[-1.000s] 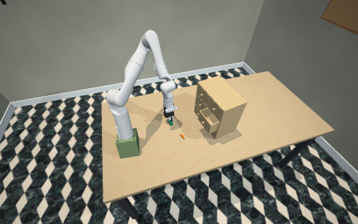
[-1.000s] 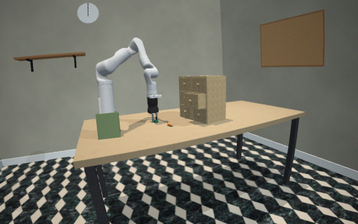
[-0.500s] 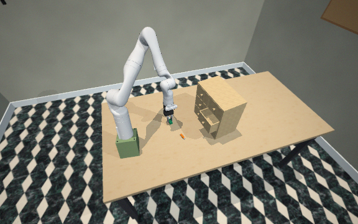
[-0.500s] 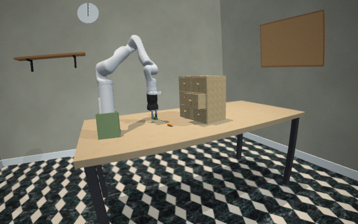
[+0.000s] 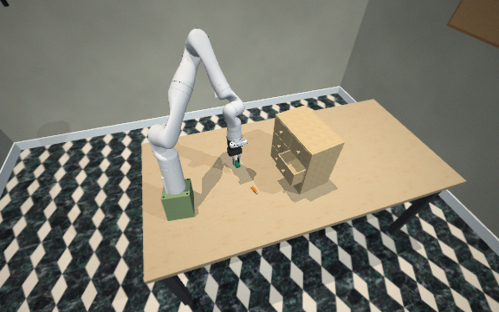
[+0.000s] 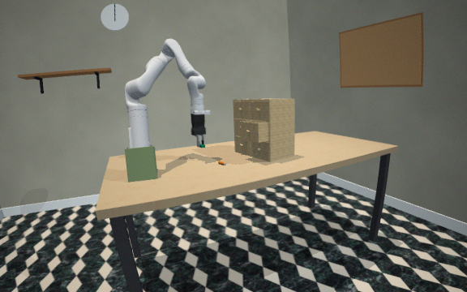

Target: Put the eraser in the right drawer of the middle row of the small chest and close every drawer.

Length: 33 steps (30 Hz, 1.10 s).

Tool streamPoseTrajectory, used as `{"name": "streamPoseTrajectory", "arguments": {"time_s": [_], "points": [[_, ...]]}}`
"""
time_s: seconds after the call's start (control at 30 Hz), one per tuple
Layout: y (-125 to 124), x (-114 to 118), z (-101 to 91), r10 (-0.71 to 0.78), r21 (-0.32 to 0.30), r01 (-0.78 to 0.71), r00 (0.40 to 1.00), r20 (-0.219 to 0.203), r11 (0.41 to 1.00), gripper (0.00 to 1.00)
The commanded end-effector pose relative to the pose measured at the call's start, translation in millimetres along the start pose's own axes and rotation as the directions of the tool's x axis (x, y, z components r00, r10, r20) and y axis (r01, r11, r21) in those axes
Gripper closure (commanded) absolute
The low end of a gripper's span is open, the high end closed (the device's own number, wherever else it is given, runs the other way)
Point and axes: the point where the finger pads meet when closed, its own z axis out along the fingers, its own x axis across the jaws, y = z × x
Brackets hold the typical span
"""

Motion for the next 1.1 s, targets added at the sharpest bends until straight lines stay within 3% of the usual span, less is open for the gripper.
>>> {"name": "streamPoseTrajectory", "arguments": {"time_s": [0.0, 0.37, 1.07], "points": [[6, -6, -13.5, -0.007, -0.01, 0.008, 1.0, 0.019, 1.0, 0.55], [6, -6, -28.6, -0.007, -0.01, 0.008, 1.0, 0.019, 1.0, 0.55], [0, -10, -29.4, 0.044, -0.011, -0.044, 0.999, 0.02, 0.999, 0.55]]}}
